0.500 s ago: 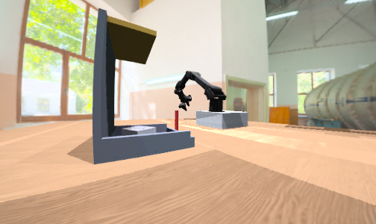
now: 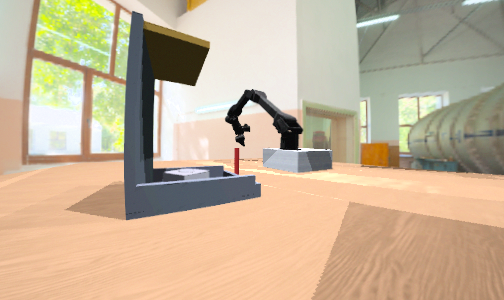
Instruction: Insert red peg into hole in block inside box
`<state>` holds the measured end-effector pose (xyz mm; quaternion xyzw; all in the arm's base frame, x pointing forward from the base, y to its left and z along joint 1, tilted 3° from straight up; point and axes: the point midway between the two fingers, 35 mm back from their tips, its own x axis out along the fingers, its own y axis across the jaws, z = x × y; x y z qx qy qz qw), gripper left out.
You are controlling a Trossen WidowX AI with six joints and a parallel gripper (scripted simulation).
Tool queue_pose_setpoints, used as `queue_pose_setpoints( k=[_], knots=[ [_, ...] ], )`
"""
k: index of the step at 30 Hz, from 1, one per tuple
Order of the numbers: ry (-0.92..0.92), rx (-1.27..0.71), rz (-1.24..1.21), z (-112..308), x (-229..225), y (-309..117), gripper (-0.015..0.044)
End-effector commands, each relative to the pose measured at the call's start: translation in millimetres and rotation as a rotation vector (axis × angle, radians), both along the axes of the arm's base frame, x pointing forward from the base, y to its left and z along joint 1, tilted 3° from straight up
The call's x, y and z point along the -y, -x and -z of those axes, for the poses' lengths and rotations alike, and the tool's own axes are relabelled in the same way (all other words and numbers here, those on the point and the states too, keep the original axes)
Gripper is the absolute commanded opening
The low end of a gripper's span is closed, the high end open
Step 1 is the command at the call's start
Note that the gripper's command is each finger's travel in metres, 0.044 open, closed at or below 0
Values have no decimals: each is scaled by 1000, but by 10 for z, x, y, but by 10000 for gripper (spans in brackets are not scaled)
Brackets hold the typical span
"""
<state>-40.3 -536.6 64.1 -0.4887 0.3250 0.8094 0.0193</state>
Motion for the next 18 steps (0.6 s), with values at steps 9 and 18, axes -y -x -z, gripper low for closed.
queue_pose_setpoints(
  k=[9,18],
  knots=[
    [-146,-105,-454,-253,-205,-805,440],
    [-243,-206,-774,-384,-434,-1320,440]
  ],
)
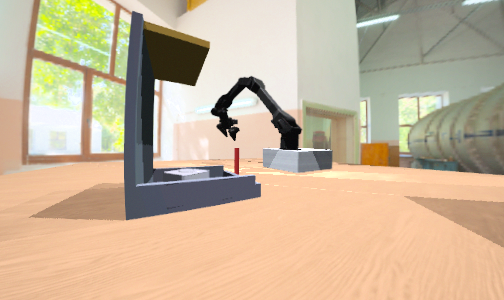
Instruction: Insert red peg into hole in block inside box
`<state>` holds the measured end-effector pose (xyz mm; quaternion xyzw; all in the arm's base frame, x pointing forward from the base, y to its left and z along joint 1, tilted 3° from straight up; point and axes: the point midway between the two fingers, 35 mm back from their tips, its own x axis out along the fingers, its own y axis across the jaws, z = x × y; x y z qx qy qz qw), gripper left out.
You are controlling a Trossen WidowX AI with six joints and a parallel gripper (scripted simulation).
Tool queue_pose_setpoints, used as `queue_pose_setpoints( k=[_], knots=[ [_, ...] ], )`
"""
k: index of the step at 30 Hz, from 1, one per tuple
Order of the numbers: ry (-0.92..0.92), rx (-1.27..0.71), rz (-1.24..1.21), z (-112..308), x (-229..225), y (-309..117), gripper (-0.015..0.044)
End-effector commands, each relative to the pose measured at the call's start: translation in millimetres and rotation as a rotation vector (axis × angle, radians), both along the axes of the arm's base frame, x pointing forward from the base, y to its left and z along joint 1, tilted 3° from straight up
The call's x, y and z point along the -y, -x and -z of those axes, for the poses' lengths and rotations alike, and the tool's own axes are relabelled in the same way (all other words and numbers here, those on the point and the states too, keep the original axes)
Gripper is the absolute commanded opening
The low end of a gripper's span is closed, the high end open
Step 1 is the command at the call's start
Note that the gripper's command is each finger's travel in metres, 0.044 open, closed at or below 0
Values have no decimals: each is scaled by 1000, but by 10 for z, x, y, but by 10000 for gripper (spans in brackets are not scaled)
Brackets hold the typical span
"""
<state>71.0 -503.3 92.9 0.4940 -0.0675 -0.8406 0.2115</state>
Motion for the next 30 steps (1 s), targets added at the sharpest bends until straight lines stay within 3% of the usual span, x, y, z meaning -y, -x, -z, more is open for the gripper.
queue_pose_setpoints(
  k=[1,30],
  knots=[
    [-36,-47,-169,-112,-128,-260,440],
    [-225,-466,-1194,-423,-1187,-1514,440]
  ],
)
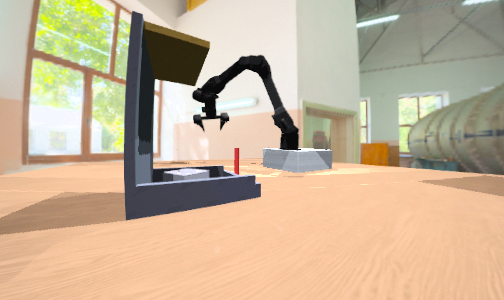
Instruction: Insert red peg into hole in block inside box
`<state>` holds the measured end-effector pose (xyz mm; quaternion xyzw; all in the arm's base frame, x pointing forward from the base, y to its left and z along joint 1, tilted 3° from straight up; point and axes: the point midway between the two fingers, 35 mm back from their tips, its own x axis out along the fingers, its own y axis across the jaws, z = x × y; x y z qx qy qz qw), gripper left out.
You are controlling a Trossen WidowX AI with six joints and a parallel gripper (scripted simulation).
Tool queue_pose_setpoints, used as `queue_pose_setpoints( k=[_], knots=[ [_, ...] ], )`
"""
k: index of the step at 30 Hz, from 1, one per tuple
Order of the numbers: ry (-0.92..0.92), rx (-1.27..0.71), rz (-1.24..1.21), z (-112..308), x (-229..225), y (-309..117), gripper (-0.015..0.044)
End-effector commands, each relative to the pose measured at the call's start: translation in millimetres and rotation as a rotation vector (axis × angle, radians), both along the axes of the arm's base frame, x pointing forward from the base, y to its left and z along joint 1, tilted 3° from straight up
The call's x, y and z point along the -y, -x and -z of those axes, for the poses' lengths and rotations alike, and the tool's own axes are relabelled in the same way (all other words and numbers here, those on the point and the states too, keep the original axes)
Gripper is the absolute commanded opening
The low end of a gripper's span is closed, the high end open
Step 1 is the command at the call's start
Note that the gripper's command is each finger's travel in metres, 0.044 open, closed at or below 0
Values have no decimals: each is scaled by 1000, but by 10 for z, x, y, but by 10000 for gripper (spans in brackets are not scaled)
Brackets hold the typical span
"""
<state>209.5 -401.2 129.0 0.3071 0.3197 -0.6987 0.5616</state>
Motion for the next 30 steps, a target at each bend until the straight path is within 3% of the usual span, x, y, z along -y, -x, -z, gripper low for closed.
queue_pose_setpoints(
  k=[1,30],
  knots=[
    [-8,-62,-169,-71,-208,-161,440],
    [53,-555,-1163,-208,-1513,-765,440]
  ],
)
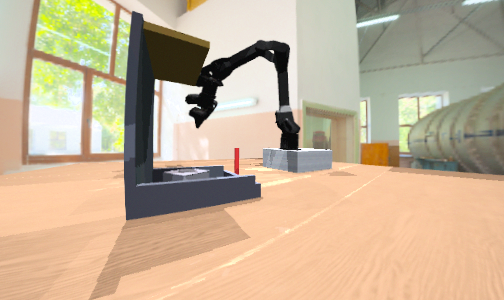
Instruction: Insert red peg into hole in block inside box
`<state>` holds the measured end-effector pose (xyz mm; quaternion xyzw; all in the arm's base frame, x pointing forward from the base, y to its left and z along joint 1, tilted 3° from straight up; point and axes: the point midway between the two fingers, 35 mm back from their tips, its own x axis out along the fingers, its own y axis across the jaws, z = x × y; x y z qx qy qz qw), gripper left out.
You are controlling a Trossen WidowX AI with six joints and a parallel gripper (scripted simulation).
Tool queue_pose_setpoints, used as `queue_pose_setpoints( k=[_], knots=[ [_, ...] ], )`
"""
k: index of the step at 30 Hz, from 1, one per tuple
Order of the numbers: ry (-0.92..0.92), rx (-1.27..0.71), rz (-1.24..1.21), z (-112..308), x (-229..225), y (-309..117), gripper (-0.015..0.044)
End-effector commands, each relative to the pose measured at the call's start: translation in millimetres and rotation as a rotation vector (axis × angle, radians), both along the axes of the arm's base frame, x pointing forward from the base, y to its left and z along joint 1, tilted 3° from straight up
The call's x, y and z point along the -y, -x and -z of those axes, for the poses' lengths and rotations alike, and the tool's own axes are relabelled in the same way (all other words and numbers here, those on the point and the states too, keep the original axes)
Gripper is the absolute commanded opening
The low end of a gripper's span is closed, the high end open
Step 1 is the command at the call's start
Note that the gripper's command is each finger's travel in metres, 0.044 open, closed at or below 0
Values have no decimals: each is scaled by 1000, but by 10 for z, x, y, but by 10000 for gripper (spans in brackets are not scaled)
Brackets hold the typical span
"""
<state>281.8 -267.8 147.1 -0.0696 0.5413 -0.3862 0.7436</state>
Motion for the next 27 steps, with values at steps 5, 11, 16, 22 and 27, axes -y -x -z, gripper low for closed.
queue_pose_setpoints(
  k=[5,11,16,22,27],
  knots=[
    [56,-130,-300,-27,-405,-84,440],
    [106,-226,-502,-18,-671,-114,440],
    [156,-305,-669,-2,-887,-122,440],
    [224,-399,-865,26,-1137,-114,440],
    [290,-478,-1025,56,-1338,-93,440]
  ],
)
